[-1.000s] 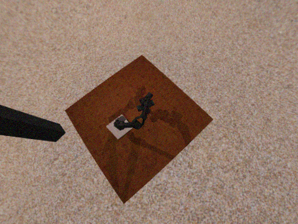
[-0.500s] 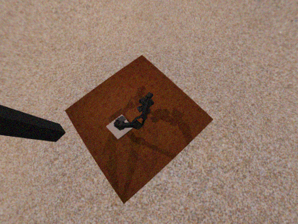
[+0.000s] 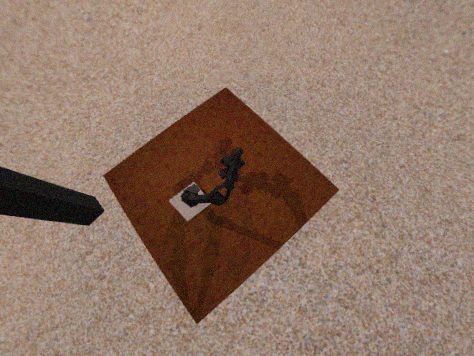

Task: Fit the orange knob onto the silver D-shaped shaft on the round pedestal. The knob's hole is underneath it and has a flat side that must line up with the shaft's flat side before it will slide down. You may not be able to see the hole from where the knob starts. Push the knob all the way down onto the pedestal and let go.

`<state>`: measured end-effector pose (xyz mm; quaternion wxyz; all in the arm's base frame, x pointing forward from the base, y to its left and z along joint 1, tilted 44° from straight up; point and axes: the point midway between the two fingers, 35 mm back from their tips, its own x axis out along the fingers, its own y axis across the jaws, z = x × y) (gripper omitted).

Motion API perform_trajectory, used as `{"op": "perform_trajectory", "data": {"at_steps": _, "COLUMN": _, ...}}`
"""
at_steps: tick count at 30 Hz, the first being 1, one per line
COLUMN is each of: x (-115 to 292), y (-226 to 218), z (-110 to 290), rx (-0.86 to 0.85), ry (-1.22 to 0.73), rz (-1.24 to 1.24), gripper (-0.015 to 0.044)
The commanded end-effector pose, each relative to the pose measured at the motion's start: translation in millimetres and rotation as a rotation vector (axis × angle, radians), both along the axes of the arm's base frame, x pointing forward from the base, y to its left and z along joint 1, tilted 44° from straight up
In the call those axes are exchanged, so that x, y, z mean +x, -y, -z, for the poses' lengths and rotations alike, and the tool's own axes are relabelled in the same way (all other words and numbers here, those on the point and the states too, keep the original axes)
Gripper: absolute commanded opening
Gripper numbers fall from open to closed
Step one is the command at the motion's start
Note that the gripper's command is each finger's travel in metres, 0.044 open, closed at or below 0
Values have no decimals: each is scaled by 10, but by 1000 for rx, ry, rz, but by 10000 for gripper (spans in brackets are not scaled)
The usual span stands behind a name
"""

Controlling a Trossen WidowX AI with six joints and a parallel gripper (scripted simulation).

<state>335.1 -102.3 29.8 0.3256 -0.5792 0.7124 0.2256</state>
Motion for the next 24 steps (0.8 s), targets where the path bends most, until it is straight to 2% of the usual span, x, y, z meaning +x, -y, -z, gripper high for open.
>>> {"op": "perform_trajectory", "data": {"at_steps": 1, "x": 3, "y": 5, "z": -2, "rx": -3, "ry": -2, "rz": -4, "gripper": 0}}
{"op": "perform_trajectory", "data": {"at_steps": 9, "x": 20, "y": -21, "z": -31, "rx": -2, "ry": -7, "rz": -11, "gripper": 0}}
{"op": "perform_trajectory", "data": {"at_steps": 15, "x": 16, "y": -16, "z": -15, "rx": 20, "ry": -137, "rz": -148, "gripper": 0}}
{"op": "perform_trajectory", "data": {"at_steps": 24, "x": 5, "y": 4, "z": -1, "rx": 21, "ry": -144, "rz": -156, "gripper": 0}}
